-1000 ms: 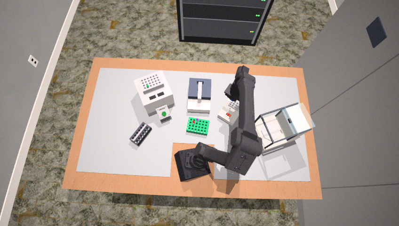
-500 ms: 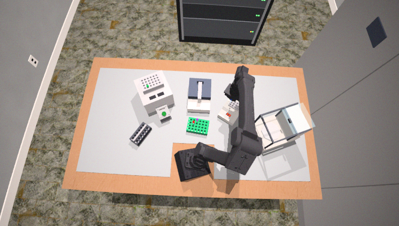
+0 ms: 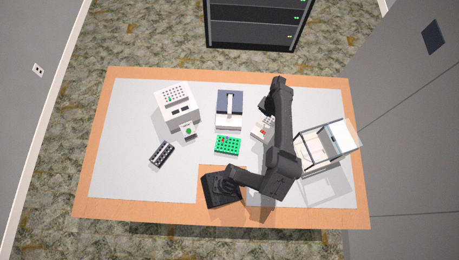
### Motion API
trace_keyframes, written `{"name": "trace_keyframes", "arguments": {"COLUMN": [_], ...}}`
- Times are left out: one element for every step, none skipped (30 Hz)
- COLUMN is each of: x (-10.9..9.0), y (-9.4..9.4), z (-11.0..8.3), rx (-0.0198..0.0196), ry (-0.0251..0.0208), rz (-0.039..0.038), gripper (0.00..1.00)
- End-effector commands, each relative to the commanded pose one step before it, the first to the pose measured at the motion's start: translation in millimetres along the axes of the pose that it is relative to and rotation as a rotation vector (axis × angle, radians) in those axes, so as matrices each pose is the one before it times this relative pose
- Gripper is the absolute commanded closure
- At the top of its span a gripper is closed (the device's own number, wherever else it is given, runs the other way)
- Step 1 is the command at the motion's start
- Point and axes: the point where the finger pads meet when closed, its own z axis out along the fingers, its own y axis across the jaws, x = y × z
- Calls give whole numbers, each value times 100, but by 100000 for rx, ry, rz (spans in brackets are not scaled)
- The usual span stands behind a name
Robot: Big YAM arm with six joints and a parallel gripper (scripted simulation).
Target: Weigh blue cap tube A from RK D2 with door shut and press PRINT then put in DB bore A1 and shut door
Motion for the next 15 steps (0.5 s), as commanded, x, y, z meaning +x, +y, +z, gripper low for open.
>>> {"name": "trace_keyframes", "arguments": {"x": [-1127, 0, 0, 0, 0, 0, 0, 0, 0, 0, 0, 0, -134, -43, -43], "y": [-129, 0, 0, 0, 0, 0, 0, 0, 0, 0, 0, 0, -569, -18, -18], "z": [-1060, 0, 0, 0, 0, 0, 0, 0, 0, 0, 0, 0, -130, -41, -40], "rx": [-726, 0, 0, 0, 0, 0, 0, 0, 0, 0, 0, 0, 401, -40, -39], "ry": [-2842, 0, 0, 0, 0, 0, 0, 0, 0, 0, 0, 0, 141, -110, -108], "rz": [1060, 0, 0, 0, 0, 0, 0, 0, 0, 0, 0, 0, 652, -139, -136], "gripper": [91, 91, 91, 91, 91, 91, 91, 91, 91, 91, 91, 91, 91, 91, 91]}}
